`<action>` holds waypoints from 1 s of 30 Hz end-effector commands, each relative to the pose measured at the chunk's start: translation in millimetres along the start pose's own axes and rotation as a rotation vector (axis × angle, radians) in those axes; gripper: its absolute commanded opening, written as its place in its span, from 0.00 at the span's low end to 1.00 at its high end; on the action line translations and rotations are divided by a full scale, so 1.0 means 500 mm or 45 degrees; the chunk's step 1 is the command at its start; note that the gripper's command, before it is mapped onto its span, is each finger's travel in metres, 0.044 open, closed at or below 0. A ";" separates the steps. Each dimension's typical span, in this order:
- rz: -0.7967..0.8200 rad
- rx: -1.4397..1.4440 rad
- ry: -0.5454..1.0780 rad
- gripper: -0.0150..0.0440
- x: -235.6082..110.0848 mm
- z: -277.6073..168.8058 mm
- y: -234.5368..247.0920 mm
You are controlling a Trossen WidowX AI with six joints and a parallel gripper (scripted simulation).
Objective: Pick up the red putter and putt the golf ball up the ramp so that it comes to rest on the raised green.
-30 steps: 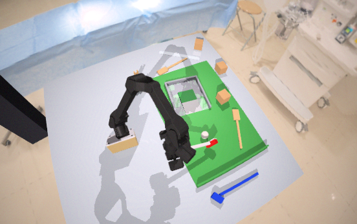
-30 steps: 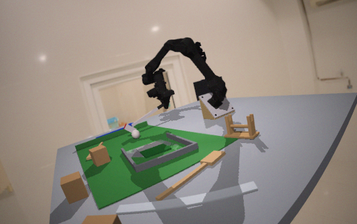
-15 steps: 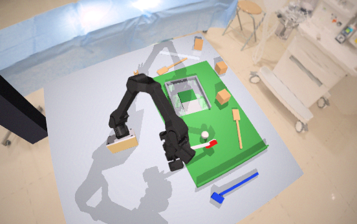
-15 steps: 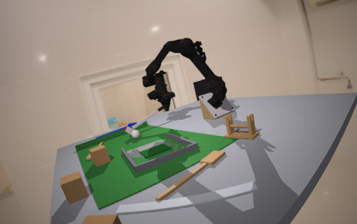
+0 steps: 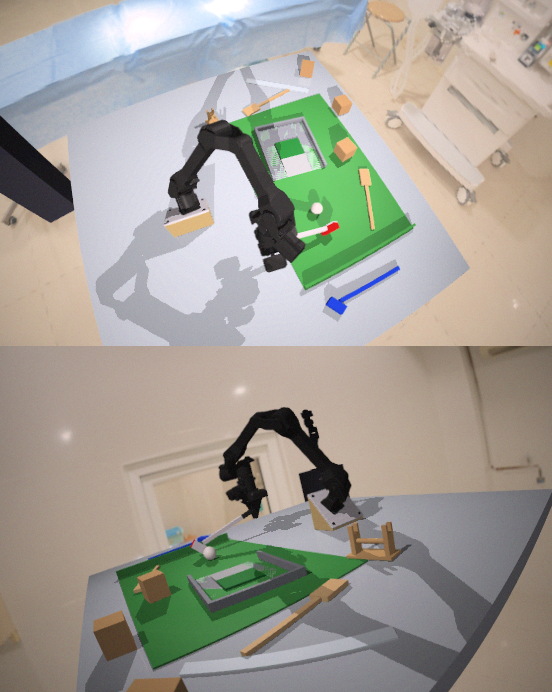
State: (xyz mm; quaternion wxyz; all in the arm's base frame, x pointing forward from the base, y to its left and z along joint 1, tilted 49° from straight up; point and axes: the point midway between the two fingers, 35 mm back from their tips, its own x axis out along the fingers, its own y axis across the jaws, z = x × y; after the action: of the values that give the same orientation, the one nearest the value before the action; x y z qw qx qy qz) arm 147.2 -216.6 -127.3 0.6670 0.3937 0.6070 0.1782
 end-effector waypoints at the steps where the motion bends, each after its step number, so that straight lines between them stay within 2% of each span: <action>1: 0.001 0.000 -0.002 0.25 0.001 -0.001 -0.014; 8: 0.001 0.003 -0.002 0.25 -0.002 0.002 0.011; 18: 0.013 0.002 0.000 0.25 0.003 -0.003 0.258; 25: 0.014 0.002 0.000 0.25 -0.001 -0.003 0.262; 30: 0.012 0.003 0.000 0.25 -0.038 -0.001 0.260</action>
State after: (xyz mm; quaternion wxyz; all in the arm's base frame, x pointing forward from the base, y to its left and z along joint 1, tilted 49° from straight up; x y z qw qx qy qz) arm 174.7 -136.0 -28.4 0.6572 0.4039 0.6087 0.1854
